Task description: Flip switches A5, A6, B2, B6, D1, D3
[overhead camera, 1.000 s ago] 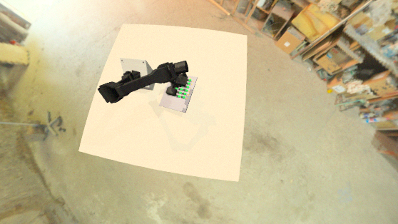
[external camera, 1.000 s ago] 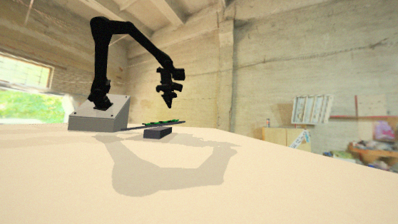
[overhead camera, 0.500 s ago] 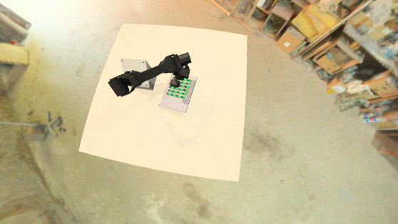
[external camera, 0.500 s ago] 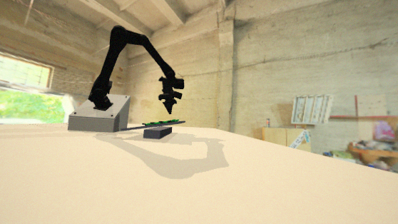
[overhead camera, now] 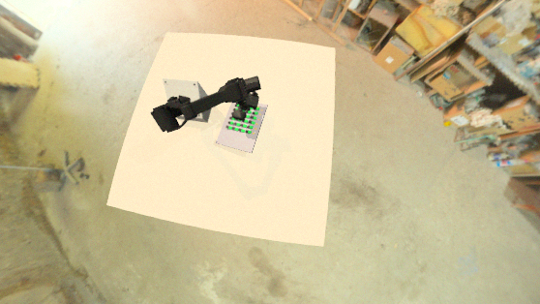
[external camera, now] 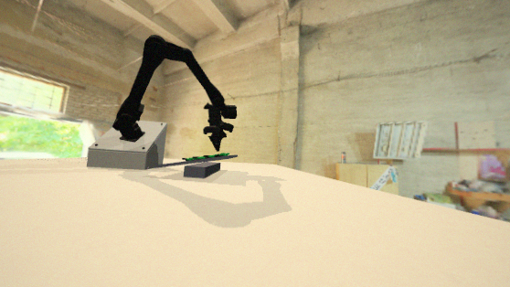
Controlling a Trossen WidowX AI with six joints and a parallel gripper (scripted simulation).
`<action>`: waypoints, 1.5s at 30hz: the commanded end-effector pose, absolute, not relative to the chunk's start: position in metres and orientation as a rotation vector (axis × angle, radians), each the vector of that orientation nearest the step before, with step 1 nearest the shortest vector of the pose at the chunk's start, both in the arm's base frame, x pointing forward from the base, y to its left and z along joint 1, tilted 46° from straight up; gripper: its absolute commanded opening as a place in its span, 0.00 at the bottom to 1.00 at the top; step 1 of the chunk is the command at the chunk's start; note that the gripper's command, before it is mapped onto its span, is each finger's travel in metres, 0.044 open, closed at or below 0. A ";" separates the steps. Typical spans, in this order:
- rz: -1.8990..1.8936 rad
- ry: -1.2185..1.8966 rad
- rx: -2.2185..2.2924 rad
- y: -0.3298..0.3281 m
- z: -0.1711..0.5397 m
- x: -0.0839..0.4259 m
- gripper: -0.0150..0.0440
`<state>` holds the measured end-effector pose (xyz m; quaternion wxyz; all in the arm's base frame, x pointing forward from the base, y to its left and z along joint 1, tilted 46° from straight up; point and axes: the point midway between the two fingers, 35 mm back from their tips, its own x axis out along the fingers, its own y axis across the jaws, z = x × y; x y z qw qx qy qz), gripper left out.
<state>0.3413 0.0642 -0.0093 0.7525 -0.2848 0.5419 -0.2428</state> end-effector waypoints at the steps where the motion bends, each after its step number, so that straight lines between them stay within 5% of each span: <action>1: -0.531 1.185 -0.632 0.059 -0.014 0.342 0.25; 45: -0.531 1.185 -0.632 0.053 -0.020 0.344 0.25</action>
